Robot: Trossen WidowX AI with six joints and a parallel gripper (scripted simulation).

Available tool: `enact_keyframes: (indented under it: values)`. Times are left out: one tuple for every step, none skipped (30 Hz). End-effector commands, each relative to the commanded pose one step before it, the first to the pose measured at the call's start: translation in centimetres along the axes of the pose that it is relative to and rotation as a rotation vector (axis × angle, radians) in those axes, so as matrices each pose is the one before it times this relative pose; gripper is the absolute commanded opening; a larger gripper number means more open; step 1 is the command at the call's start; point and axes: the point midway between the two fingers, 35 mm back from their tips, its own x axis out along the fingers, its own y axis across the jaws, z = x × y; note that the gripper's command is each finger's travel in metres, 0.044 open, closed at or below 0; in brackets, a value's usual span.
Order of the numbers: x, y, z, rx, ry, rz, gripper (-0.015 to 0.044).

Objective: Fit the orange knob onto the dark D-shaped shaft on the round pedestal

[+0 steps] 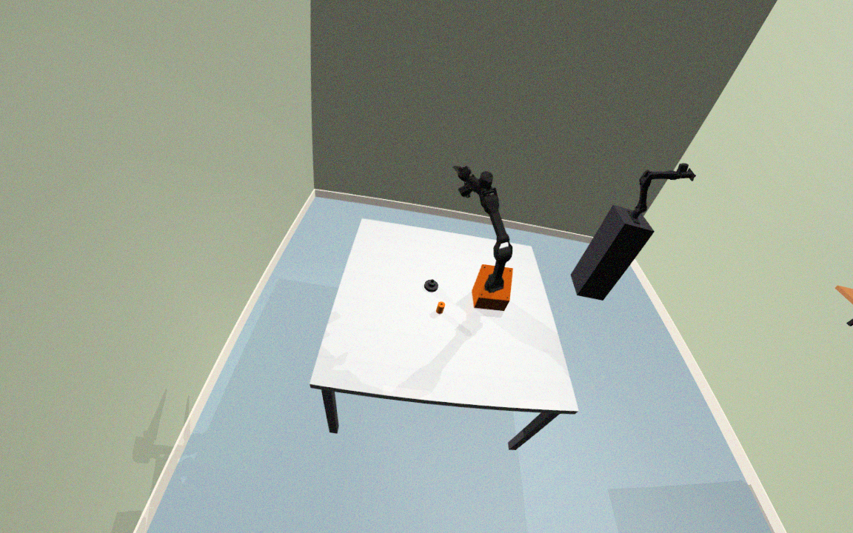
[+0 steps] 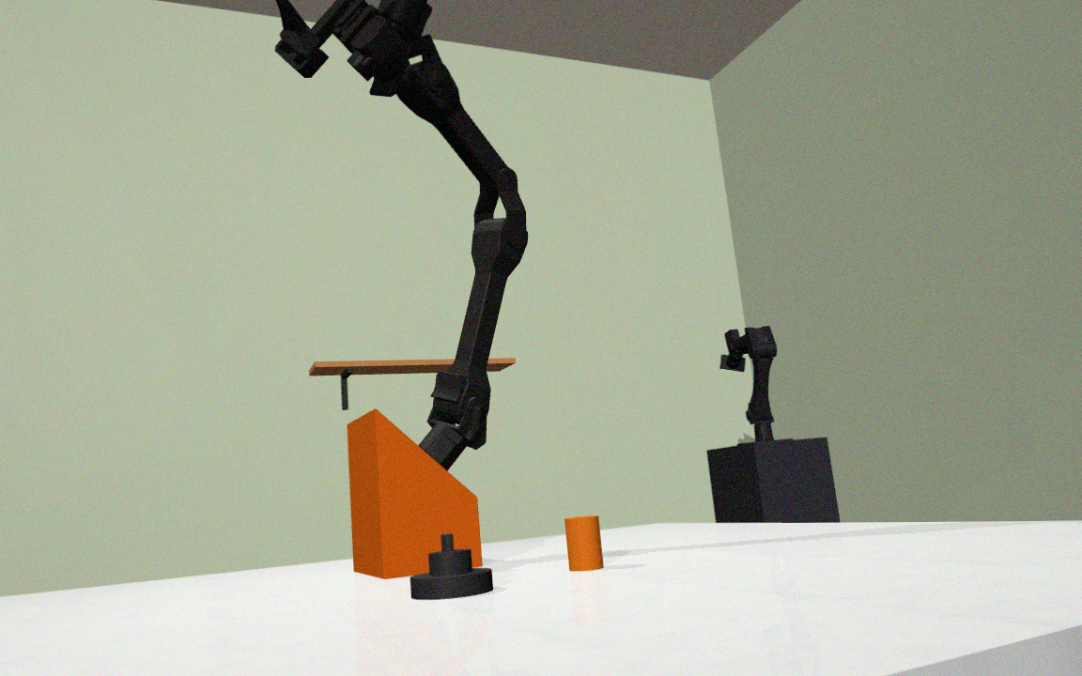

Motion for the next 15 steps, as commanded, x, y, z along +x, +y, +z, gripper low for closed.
enact_keyframes:
  values:
    - [0.000,0.000,0.000,0.0000,0.00000,0.00000,0.0426]
    - [0.069,0.025,0.296,0.0085,-0.00686,0.00246,0.0440]
    - [0.201,0.085,0.888,0.0253,-0.02045,0.00775,0.0440]
    - [0.330,0.186,1.474,0.0420,-0.03356,0.01420,0.0440]
    - [0.400,0.310,1.759,0.0503,-0.03948,0.01921,0.0440]
    - [0.410,0.411,1.730,0.0500,-0.03827,0.02144,0.0440]
    - [0.420,0.509,1.695,0.0497,-0.03692,0.02361,0.0440]
    - [0.429,0.606,1.654,0.0494,-0.03544,0.02570,0.0440]
    - [0.439,0.699,1.606,0.0491,-0.03382,0.02771,0.0440]
    - [0.449,0.790,1.553,0.0488,-0.03207,0.02963,0.0440]
    - [0.459,0.877,1.494,0.0486,-0.03020,0.03144,0.0440]
    - [0.482,0.989,1.472,0.0498,-0.02902,0.03416,0.0440]
    - [0.493,1.074,1.401,0.0496,-0.02684,0.03591,0.0440]
    - [0.504,1.152,1.321,0.0494,-0.02449,0.03745,0.0440]
    - [0.514,1.225,1.236,0.0492,-0.02204,0.03884,0.0440]
